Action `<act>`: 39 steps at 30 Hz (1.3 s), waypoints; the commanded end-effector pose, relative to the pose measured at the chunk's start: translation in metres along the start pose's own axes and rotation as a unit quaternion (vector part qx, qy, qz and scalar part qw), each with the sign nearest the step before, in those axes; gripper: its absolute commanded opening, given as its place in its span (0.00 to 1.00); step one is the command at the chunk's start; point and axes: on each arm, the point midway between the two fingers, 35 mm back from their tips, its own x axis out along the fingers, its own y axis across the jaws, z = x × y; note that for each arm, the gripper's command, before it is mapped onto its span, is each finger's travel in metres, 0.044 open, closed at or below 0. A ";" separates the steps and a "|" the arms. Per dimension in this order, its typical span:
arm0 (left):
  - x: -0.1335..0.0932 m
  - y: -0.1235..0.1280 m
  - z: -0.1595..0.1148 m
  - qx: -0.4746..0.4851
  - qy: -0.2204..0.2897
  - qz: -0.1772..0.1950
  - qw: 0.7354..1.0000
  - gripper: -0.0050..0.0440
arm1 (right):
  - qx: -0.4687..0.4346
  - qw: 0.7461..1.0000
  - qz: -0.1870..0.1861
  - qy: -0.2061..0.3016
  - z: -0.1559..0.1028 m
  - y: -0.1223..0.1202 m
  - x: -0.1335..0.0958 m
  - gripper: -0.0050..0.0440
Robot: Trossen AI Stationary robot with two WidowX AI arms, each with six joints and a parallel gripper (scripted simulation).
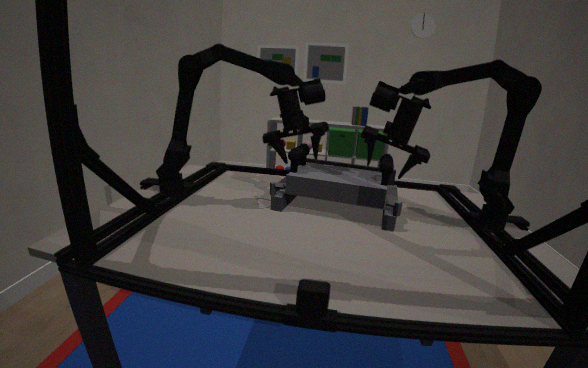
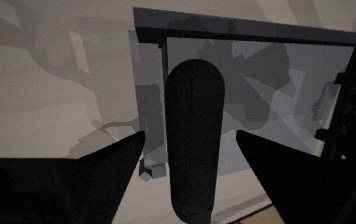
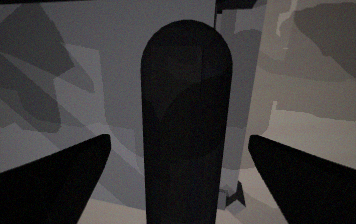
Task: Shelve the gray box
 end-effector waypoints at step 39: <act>-0.078 -0.021 0.013 0.006 -0.009 -0.012 1.000 1.00 | 0.002 1.000 0.017 -0.001 0.013 0.019 -0.078 1.00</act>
